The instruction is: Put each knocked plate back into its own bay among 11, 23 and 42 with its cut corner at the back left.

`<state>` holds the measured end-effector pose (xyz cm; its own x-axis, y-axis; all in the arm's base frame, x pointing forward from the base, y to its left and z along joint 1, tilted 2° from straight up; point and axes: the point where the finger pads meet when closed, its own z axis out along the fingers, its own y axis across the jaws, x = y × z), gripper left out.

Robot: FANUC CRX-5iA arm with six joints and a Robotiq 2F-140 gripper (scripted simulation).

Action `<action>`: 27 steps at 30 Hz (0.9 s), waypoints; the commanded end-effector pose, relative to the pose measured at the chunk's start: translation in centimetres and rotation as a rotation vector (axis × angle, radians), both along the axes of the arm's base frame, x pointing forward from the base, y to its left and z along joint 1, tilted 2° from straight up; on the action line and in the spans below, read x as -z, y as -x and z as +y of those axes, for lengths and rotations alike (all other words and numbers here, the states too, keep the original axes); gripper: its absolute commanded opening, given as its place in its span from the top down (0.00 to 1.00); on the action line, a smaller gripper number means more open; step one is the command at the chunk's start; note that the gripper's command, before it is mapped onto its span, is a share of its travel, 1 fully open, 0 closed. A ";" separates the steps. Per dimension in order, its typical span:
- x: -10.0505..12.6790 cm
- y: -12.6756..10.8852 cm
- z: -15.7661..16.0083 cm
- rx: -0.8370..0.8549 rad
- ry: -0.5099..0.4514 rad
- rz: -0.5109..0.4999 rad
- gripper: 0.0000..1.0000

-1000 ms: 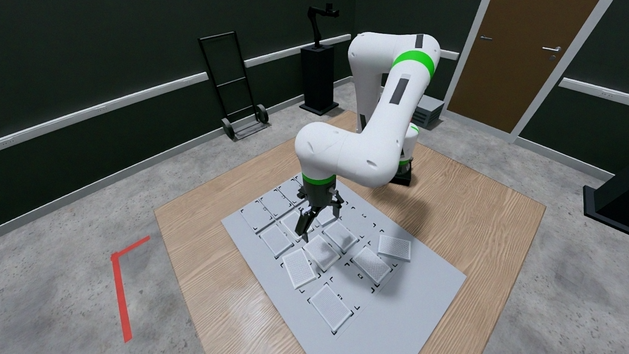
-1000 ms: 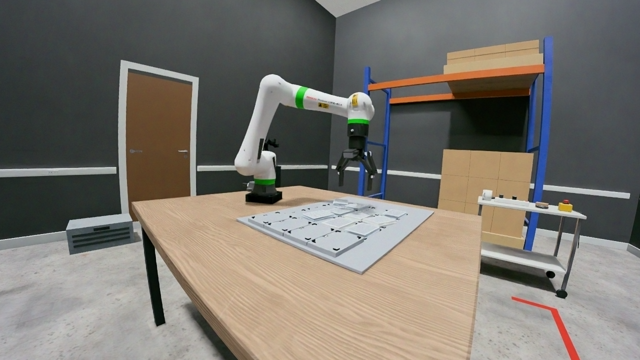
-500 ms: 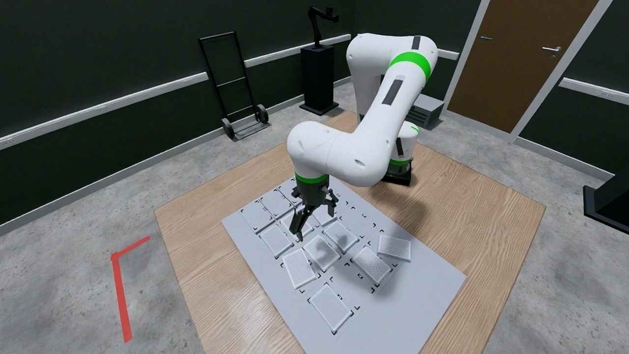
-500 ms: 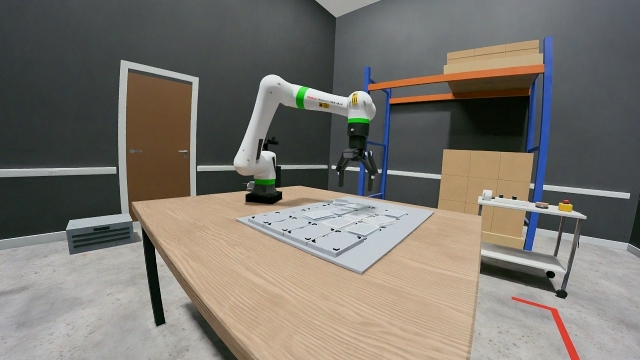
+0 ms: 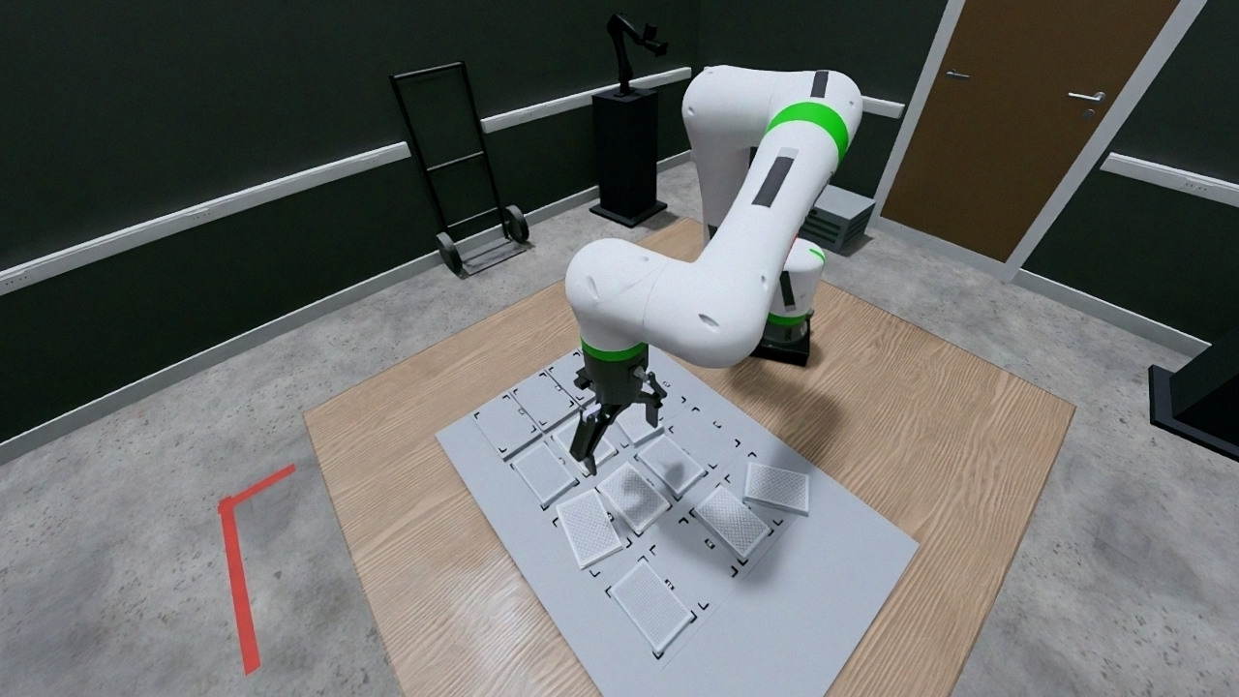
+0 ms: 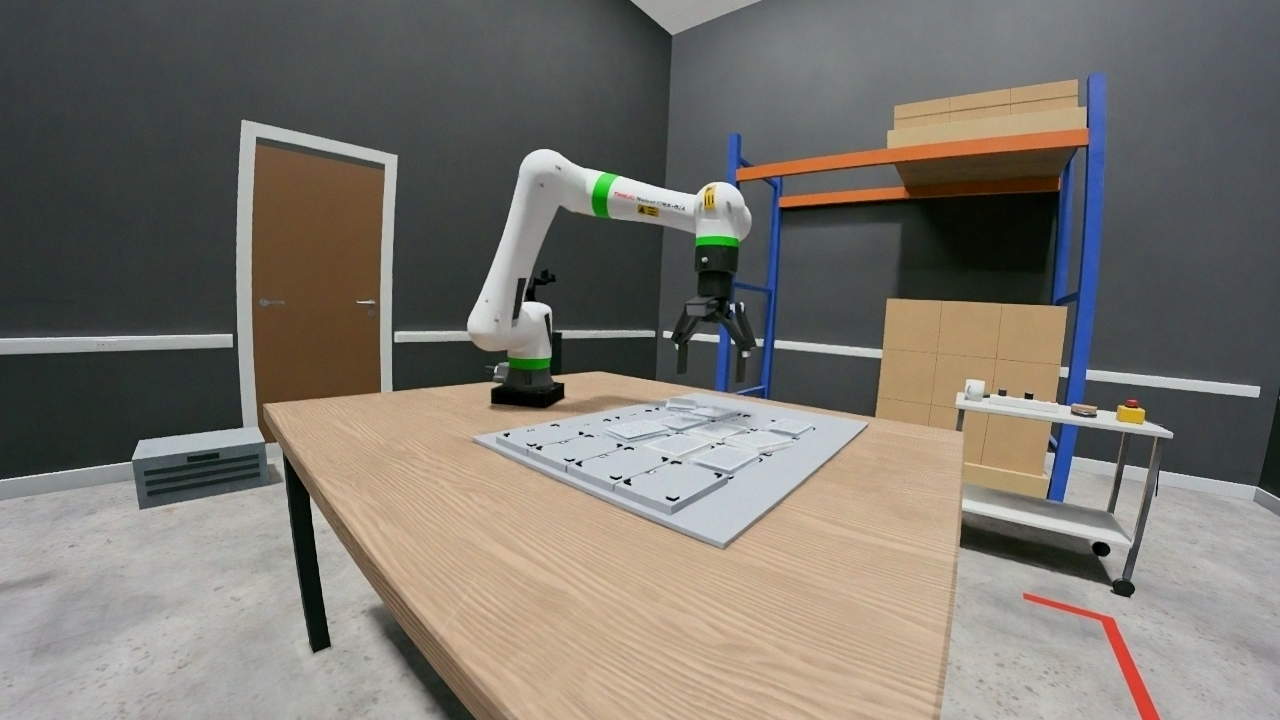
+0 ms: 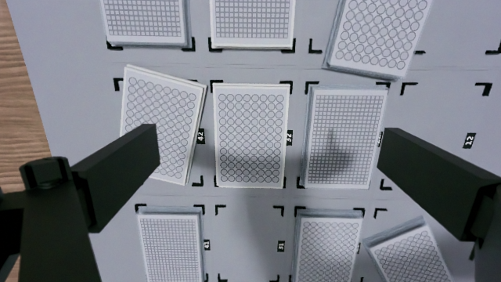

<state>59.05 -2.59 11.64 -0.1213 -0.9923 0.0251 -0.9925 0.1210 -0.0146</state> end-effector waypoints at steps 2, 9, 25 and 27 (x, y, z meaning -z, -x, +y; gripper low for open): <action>-0.1 -0.1 0.0 0.000 0.000 -0.002 0.00; -0.1 -0.1 0.0 0.000 0.000 -0.002 0.00; -0.2 0.2 -2.0 0.000 0.000 -0.002 0.00; -0.2 0.3 -2.8 0.000 0.000 -0.002 0.00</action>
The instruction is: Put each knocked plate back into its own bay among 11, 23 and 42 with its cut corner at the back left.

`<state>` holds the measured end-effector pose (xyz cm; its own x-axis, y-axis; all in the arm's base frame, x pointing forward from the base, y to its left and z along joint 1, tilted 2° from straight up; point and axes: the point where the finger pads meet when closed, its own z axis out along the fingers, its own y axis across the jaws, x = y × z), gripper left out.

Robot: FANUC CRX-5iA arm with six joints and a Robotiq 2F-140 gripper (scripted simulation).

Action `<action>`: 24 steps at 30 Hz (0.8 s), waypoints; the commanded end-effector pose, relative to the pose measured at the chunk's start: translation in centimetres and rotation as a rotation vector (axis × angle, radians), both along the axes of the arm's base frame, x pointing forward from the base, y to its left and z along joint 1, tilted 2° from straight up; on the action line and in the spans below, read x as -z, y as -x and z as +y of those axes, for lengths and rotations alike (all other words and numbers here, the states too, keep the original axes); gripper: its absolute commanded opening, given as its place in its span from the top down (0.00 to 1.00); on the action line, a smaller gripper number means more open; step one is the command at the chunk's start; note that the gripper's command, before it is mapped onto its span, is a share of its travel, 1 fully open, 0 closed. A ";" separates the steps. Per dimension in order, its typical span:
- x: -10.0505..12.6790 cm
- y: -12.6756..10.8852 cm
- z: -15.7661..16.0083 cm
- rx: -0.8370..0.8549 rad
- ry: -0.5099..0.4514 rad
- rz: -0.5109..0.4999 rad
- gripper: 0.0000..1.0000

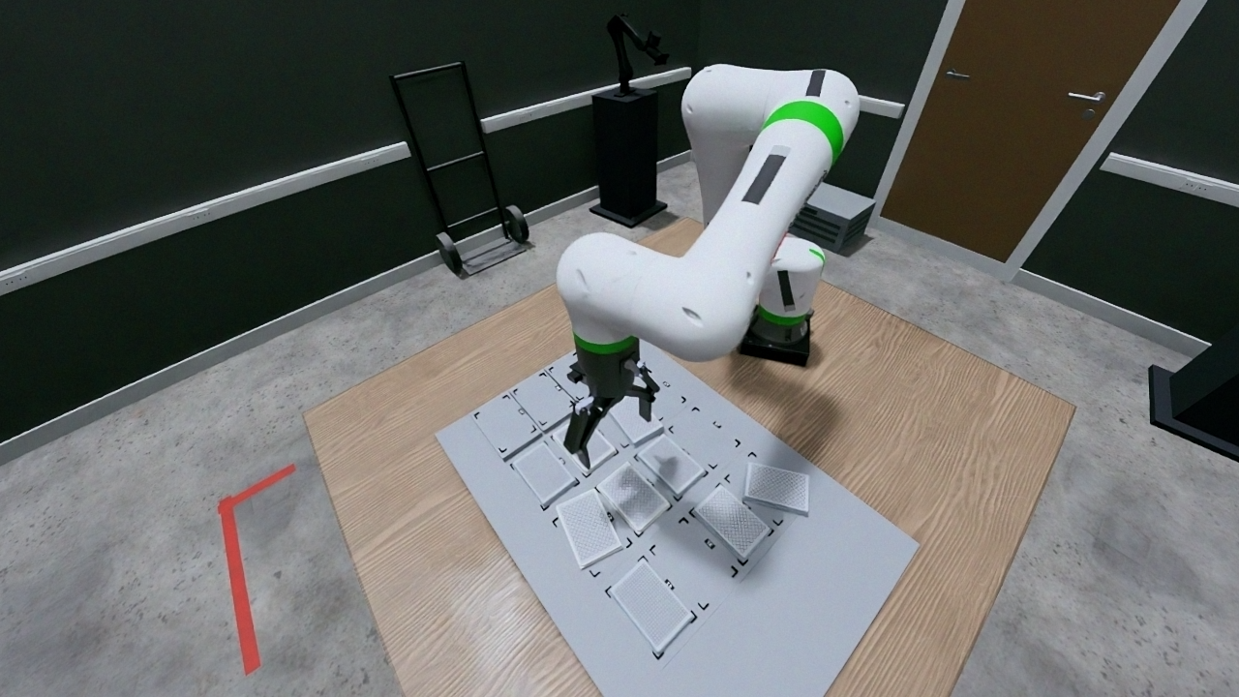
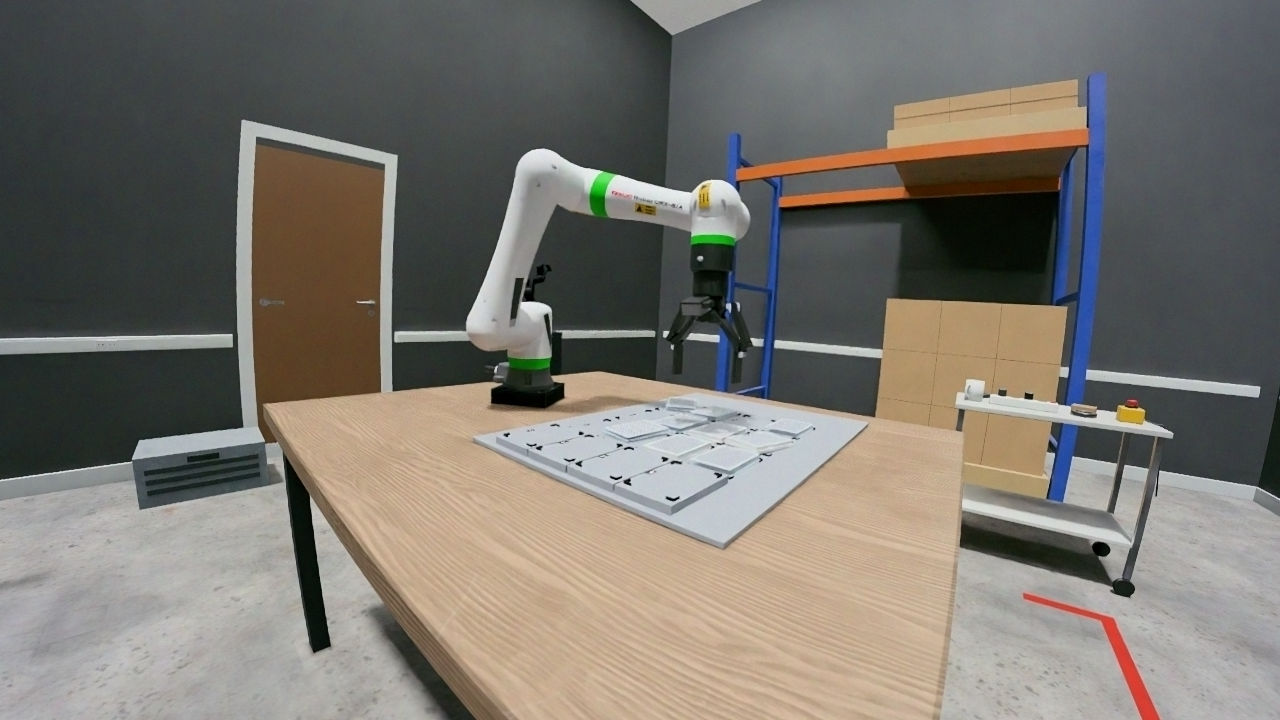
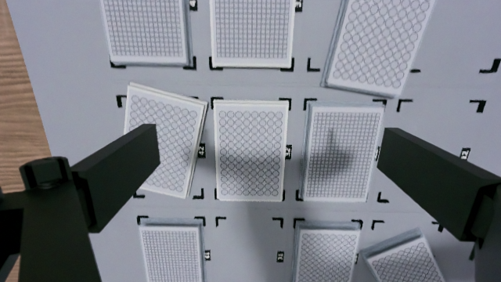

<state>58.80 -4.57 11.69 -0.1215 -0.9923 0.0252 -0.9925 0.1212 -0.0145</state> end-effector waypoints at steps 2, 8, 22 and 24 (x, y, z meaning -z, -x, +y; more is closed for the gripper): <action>-0.1 0.1 -1.6 0.000 0.000 -0.002 0.00; -0.2 0.4 -3.6 0.000 0.000 -0.002 0.00; -0.3 1.0 -8.8 0.000 0.000 -0.002 0.00; -0.3 1.1 -9.5 0.000 0.000 -0.002 0.00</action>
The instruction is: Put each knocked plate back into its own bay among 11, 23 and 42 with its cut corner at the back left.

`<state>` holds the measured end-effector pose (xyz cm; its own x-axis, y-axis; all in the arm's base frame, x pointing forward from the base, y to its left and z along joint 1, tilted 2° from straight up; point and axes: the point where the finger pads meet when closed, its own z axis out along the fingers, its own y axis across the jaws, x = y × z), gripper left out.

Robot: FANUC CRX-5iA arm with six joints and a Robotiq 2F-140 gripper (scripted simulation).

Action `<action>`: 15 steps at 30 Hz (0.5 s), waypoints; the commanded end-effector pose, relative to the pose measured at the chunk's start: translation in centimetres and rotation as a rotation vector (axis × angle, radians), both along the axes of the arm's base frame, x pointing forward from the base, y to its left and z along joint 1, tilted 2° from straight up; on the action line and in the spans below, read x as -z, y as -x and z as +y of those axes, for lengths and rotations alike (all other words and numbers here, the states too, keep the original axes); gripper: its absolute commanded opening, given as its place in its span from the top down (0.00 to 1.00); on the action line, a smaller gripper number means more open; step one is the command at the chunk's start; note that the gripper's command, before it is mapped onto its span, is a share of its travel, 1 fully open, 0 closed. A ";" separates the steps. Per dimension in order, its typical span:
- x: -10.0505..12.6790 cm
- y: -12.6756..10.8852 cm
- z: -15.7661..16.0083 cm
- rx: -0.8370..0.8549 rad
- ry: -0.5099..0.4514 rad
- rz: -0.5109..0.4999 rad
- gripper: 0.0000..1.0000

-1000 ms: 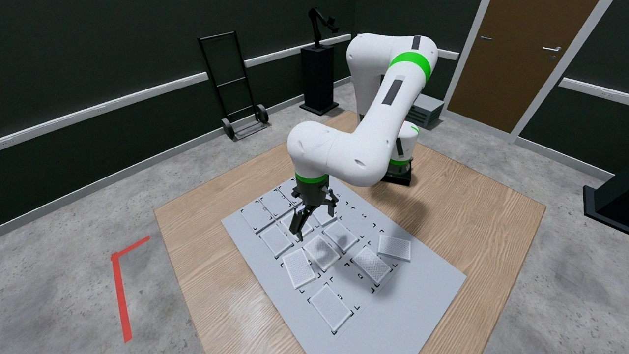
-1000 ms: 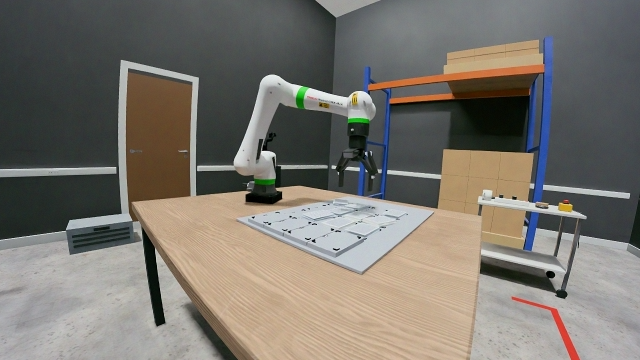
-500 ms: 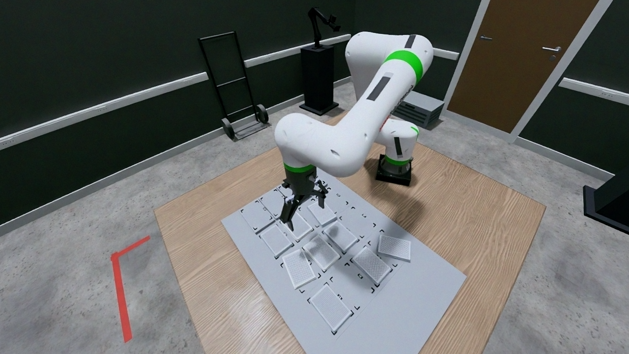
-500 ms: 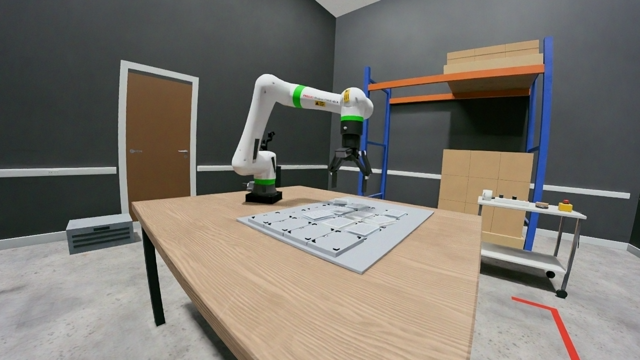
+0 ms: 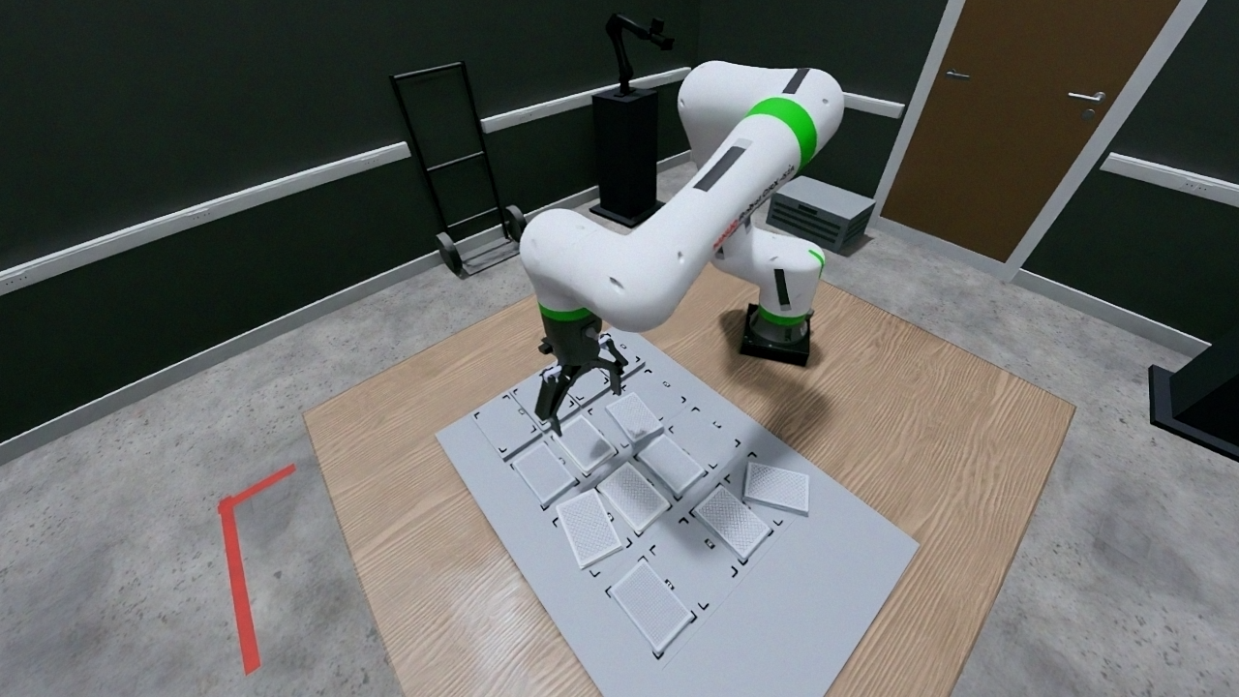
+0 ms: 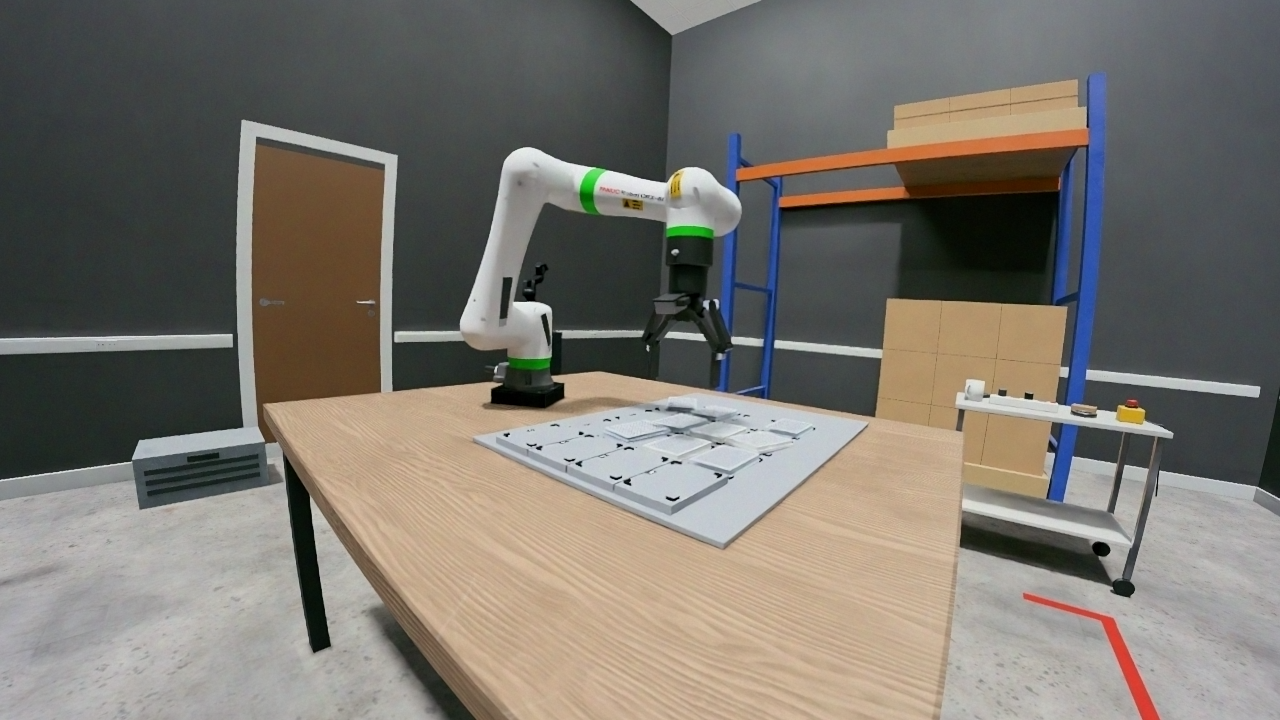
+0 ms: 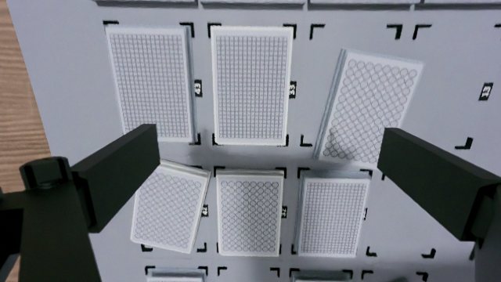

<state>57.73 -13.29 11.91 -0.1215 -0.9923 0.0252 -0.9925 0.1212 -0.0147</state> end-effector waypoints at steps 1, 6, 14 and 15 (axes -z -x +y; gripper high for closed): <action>-0.1 0.0 -0.8 0.000 0.000 -0.002 0.00; -0.2 0.2 -2.4 0.000 0.000 -0.002 0.00; -0.2 0.6 -5.6 0.000 0.001 -0.002 0.00; -0.2 0.6 -5.6 0.000 0.001 -0.002 0.00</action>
